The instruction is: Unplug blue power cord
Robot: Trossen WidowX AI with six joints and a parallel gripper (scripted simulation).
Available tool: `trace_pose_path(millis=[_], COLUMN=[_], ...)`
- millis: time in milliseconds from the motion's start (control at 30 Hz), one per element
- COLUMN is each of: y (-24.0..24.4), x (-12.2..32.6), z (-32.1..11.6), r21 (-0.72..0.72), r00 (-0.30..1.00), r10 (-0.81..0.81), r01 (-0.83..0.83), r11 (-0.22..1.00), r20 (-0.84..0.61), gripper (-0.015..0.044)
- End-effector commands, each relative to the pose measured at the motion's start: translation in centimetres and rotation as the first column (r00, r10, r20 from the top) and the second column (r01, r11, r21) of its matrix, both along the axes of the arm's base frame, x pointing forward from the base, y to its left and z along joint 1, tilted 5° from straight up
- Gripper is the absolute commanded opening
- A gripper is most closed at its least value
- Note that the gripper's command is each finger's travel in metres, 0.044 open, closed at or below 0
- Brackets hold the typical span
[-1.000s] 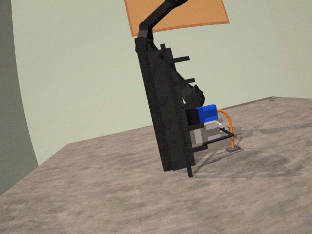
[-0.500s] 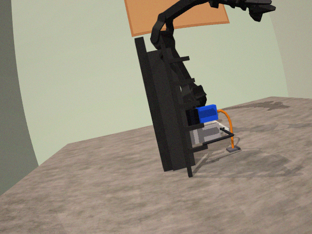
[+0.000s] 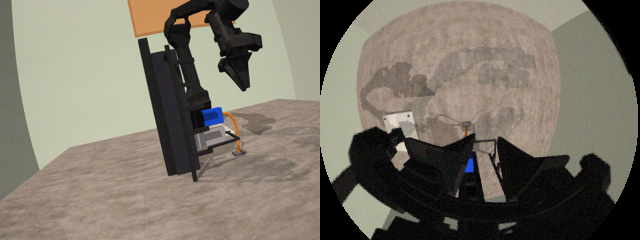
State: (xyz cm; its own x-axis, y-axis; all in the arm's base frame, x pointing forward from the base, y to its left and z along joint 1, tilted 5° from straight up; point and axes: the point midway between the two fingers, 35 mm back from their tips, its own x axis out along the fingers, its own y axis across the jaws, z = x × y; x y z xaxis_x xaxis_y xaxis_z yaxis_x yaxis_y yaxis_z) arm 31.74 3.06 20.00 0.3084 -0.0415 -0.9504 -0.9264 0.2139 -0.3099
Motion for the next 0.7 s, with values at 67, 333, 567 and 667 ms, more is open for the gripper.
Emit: trace_pose_path(millis=[67,333,567,667], y=[-3.4,-3.5,-4.5,-5.0], x=[-2.6,-2.5,-2.6,-2.6], z=[-3.0,-3.0,-2.9,-2.9], r21=[-0.017,-0.017,-0.018,-0.018], r00=[0.967,0.967,0.967,0.967], r10=[0.106,0.106,0.105,0.105], r01=[-0.113,-0.113,-0.113,-0.113], r11=[0.993,0.993,0.993,0.993], r20=[-0.231,-0.231,-0.231,-0.231], gripper=[0.0160,0.0160,0.0160,0.0160])
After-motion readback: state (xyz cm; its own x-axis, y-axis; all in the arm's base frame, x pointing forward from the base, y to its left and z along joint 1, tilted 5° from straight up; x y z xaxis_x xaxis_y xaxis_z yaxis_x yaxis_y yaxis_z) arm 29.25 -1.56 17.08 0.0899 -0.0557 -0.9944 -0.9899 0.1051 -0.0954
